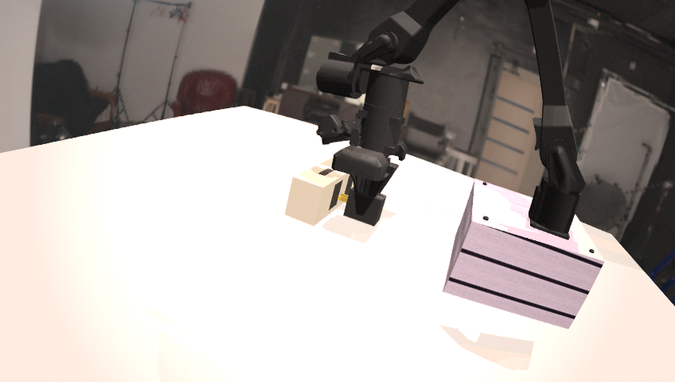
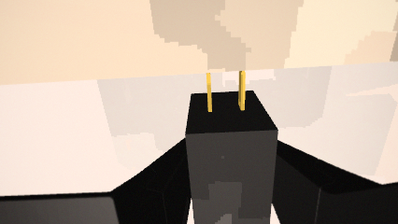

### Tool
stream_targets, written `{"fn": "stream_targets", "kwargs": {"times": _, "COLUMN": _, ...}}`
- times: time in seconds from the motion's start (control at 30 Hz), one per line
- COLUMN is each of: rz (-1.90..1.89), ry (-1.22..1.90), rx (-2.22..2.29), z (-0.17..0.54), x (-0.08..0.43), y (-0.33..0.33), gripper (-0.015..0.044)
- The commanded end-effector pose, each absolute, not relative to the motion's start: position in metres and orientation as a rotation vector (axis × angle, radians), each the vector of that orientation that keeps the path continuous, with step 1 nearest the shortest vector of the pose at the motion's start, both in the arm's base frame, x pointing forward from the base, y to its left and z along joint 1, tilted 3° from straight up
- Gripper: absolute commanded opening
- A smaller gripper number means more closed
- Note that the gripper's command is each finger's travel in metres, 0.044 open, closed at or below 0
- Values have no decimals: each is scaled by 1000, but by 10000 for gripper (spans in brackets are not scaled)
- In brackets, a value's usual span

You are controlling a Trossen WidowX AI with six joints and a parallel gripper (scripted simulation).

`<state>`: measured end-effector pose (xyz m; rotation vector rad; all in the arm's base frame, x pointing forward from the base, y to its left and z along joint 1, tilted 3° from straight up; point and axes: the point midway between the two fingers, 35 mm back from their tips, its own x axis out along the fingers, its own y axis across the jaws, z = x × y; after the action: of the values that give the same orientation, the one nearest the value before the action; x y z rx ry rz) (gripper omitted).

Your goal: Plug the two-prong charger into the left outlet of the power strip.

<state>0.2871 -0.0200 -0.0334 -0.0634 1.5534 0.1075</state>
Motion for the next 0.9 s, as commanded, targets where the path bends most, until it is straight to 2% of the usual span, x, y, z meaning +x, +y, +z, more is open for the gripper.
{"fn": "stream_targets", "kwargs": {"times": 0.0, "rz": 110, "ry": 1551, "rx": -67, "z": -33, "x": 289, "y": -20, "gripper": 0}}
{"fn": "stream_targets", "kwargs": {"times": 0.87, "rz": 110, "ry": 1551, "rx": -67, "z": -32, "x": 291, "y": -20, "gripper": 0}}
